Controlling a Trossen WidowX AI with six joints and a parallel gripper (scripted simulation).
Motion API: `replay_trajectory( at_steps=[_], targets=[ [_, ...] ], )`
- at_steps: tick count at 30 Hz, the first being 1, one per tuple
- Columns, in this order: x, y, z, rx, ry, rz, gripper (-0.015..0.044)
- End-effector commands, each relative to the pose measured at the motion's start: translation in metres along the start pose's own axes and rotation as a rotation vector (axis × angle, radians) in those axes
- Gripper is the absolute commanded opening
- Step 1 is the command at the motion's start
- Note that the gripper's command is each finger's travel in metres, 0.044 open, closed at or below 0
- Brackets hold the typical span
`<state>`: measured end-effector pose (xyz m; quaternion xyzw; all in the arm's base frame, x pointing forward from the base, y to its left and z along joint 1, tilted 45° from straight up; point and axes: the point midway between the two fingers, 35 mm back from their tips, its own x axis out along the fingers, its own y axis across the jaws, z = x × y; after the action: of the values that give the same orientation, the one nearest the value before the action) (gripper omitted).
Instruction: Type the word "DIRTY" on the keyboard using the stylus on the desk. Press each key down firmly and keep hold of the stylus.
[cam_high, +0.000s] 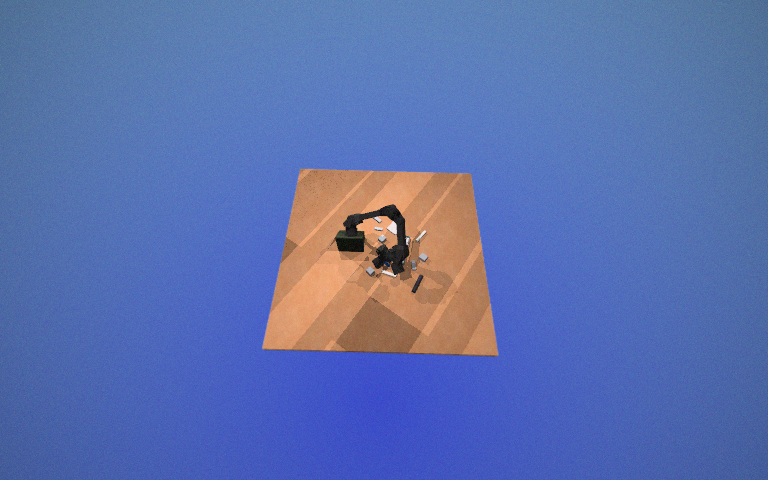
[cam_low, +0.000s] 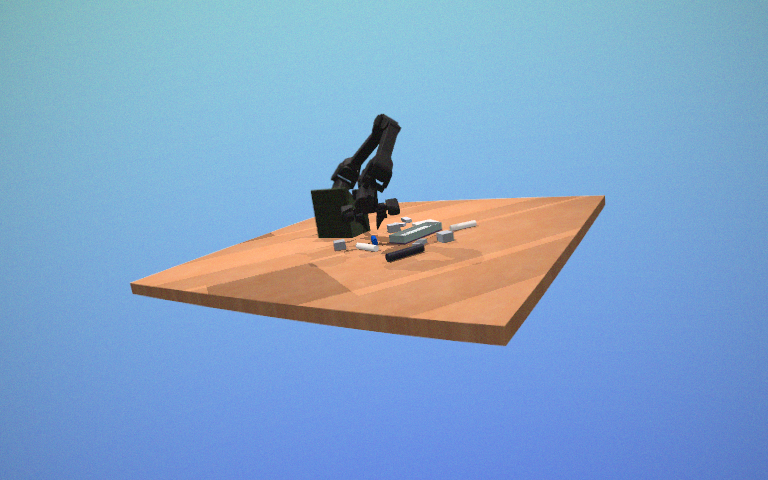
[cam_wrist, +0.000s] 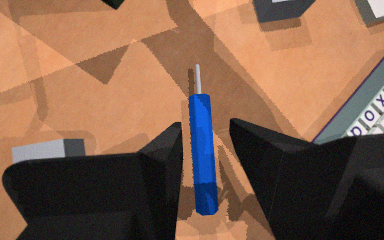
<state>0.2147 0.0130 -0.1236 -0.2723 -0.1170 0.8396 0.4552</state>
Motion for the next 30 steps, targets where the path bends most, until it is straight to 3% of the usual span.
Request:
replay_trajectory(
  at_steps=[1, 30],
  targets=[
    [0.004, 0.0, -0.002, 0.005, -0.002, -0.004, 0.015],
    [0.023, -0.001, -0.012, 0.004, -0.002, -0.004, 0.015]
  ],
)
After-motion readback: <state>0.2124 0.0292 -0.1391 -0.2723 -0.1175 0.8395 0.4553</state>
